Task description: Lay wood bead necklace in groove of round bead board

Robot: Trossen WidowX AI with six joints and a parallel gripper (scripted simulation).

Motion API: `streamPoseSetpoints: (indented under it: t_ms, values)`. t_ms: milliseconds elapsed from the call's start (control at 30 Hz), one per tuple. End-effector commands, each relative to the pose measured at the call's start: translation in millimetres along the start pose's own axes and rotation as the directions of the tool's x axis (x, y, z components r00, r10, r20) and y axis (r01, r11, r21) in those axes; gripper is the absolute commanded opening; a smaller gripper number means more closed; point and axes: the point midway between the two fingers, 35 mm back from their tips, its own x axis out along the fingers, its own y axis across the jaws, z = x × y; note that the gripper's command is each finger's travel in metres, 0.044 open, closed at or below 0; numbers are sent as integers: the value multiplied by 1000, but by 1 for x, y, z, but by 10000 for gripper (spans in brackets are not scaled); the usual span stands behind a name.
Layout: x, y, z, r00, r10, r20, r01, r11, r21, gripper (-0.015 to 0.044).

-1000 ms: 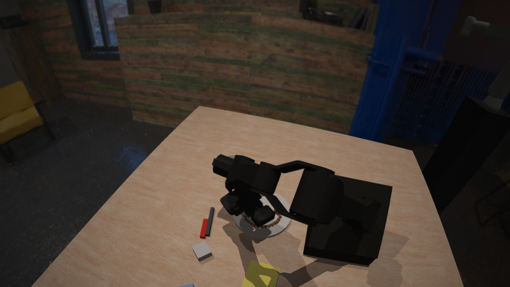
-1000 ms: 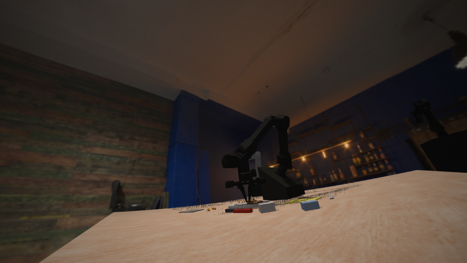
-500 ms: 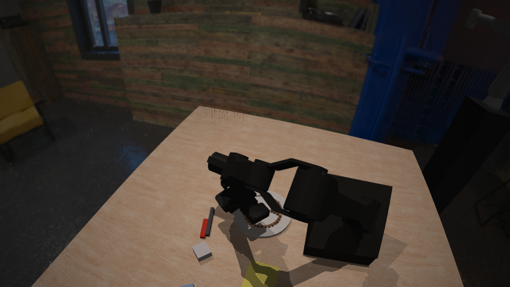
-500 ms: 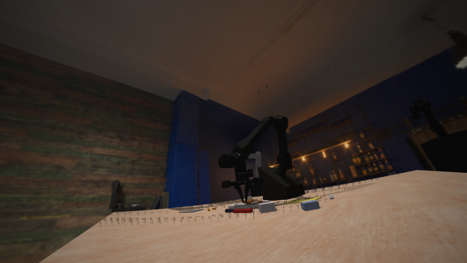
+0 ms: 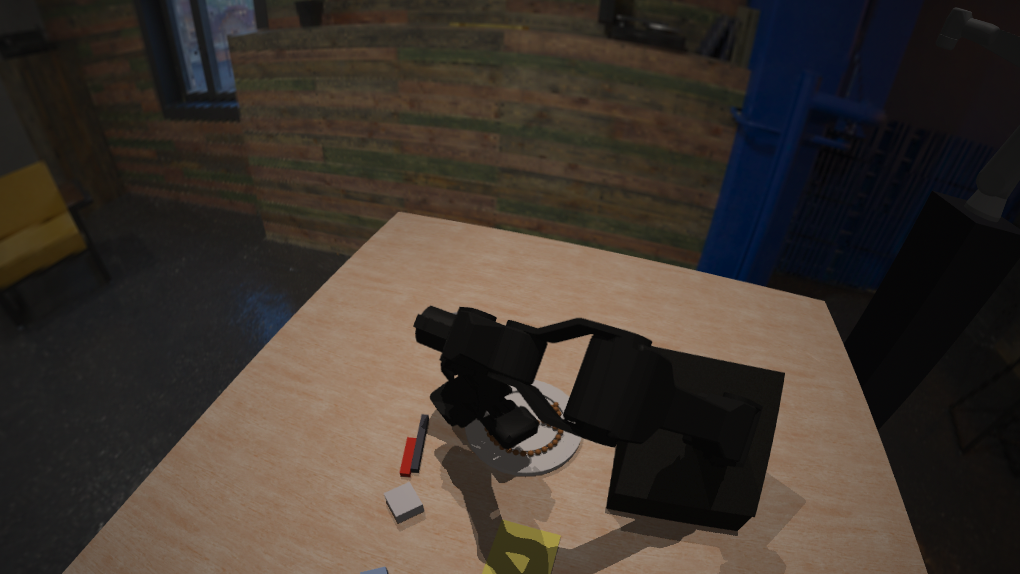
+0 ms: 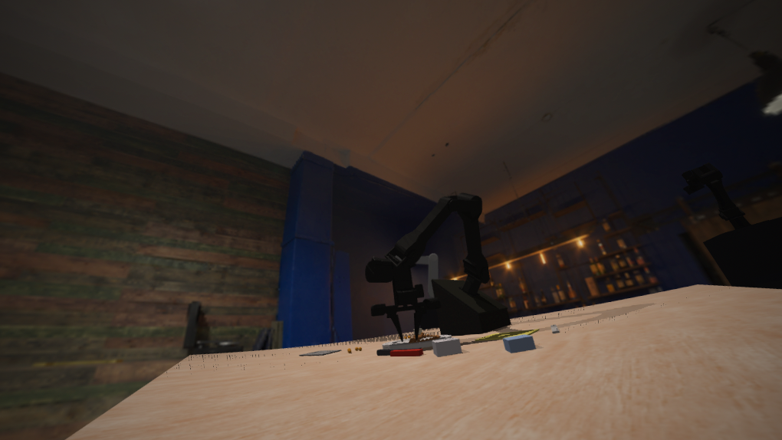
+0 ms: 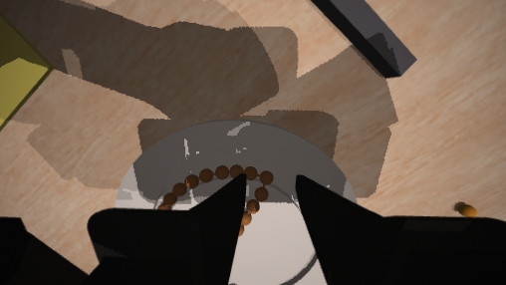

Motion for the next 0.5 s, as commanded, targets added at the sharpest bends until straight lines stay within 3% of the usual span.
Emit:
streamPoseSetpoints:
  t_ms: [0, 200, 467]
  values:
    - [0, 0, 0, 1000, 0, 0, 0, 1000, 0, 289]
    - [-2, 1, 0, 1000, 3, -1, -3, 1000, 5, 440]
    - [-5, 1, 0, 1000, 6, 0, -6, 1000, 4, 440]
